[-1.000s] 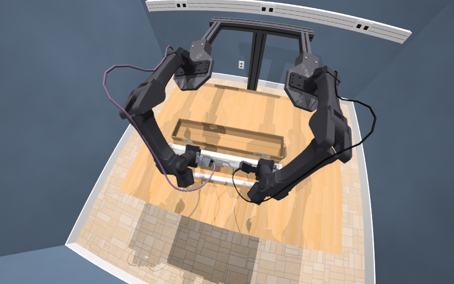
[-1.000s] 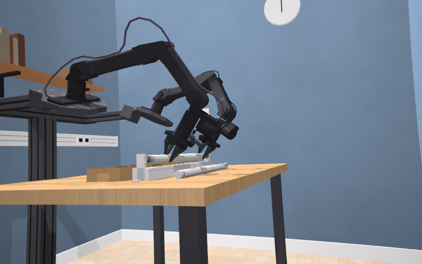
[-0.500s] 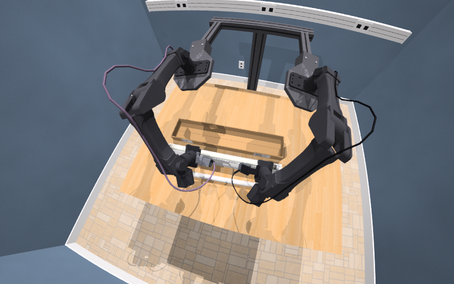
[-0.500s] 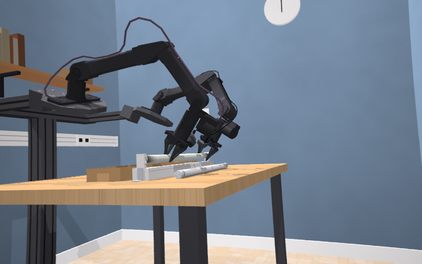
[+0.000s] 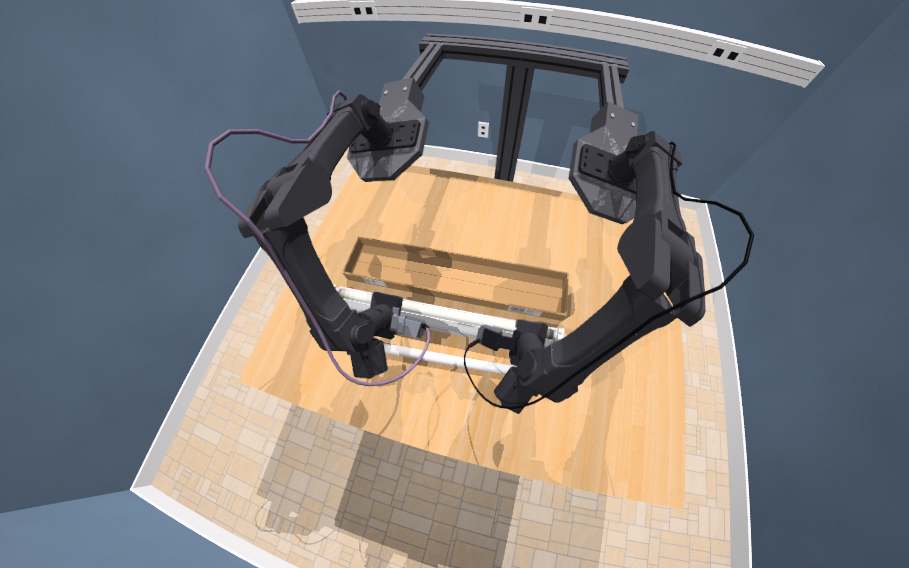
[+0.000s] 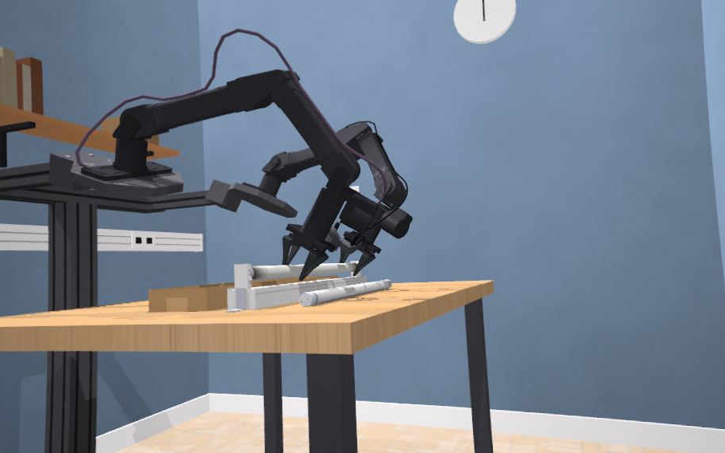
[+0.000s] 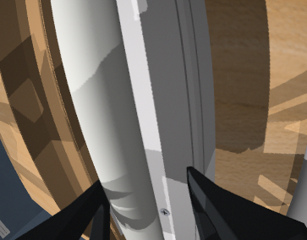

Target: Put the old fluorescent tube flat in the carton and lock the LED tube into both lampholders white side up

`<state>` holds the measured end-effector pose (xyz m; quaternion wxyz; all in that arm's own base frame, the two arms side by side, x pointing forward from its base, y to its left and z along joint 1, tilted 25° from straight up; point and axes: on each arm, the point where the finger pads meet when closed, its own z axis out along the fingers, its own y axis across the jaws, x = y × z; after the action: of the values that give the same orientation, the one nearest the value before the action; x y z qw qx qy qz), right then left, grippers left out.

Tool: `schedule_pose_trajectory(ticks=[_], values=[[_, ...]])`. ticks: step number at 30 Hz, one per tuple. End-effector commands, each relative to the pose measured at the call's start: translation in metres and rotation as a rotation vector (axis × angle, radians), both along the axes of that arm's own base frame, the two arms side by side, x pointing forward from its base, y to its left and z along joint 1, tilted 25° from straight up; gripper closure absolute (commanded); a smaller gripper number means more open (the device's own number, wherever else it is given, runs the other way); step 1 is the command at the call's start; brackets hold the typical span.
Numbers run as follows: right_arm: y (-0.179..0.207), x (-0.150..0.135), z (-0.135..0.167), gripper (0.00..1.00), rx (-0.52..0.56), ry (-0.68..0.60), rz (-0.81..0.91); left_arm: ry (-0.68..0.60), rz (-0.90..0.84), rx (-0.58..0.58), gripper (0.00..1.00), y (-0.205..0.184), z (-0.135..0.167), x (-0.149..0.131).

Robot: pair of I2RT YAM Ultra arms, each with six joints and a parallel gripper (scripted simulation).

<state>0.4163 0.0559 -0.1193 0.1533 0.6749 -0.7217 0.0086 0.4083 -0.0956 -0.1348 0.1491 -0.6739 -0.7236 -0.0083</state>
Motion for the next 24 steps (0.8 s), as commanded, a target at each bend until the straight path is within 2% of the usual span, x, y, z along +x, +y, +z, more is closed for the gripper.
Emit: schedule_pose_trajectory(ticks=[1,9,10,13,14,16,18,19,24], values=[[0.008,0.02,0.014,0.51,0.028,-0.072,0.0,-0.037,-0.002,-0.026,0.51,-0.006,0.002,0.012],[0.008,0.02,0.014,0.51,0.028,-0.07,0.0,-0.037,-0.002,-0.026,0.51,-0.006,0.002,0.012],[0.013,0.01,0.03,0.51,0.019,-0.032,0.004,-0.021,-0.005,-0.018,0.51,-0.014,0.026,0.007],[0.014,0.007,0.037,0.51,0.013,-0.008,0.003,0.0,-0.004,-0.011,0.51,-0.015,0.034,0.004],[0.016,0.016,0.034,0.51,0.021,-0.044,0.007,-0.036,-0.008,-0.023,0.51,-0.018,0.031,0.013],[0.016,0.016,0.034,0.51,0.021,-0.044,0.007,-0.036,-0.008,-0.023,0.51,-0.018,0.031,0.013],[0.017,0.009,0.047,0.51,0.014,-0.011,0.007,0.023,-0.008,-0.004,0.51,-0.017,0.032,0.0],[0.018,0.01,0.052,0.51,0.015,-0.014,0.007,-0.001,-0.007,-0.012,0.51,-0.019,0.046,0.006],[0.022,0.012,0.068,0.51,0.015,-0.011,0.009,0.006,-0.007,-0.01,0.51,-0.022,0.06,0.008]])
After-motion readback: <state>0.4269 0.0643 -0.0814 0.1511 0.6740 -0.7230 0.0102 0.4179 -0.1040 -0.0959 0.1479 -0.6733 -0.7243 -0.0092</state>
